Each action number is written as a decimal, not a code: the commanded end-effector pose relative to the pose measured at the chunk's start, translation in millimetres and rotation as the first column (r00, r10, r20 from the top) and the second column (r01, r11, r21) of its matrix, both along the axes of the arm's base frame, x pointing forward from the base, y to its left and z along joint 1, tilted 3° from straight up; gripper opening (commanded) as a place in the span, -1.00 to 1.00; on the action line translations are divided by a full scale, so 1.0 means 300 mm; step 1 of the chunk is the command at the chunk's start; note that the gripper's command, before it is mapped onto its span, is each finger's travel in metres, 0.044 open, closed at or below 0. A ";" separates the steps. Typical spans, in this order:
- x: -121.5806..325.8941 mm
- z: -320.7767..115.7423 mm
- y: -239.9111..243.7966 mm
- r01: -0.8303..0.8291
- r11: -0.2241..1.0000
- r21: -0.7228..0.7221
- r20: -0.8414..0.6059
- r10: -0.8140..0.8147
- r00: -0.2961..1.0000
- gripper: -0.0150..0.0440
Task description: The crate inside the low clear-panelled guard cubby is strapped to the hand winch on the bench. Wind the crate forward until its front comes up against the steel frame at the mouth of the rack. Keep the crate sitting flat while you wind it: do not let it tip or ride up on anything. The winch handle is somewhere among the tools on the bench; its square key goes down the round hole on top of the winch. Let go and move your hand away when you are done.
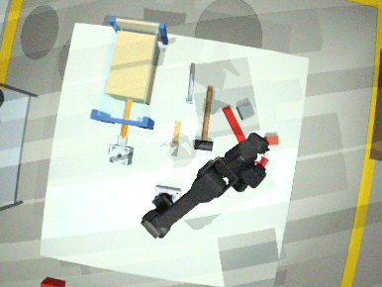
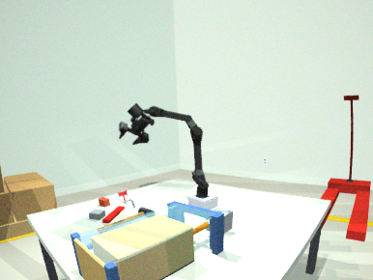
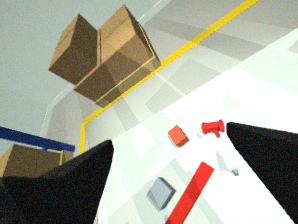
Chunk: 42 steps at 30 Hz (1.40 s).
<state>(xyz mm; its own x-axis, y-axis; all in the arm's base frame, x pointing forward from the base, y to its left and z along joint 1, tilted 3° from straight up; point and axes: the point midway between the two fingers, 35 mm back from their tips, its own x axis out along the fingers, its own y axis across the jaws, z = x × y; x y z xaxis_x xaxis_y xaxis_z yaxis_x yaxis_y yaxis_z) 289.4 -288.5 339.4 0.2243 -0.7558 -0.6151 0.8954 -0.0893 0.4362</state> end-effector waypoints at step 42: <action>-0.026 -1.105 -0.305 -0.095 0.634 0.767 -0.224 0.404 0.887 1.00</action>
<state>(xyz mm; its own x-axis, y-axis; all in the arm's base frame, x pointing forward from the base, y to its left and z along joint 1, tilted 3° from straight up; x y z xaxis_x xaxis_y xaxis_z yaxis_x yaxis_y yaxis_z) 278.3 -377.5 16.5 -0.0145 0.0158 -0.9998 0.9998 0.0142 -0.0143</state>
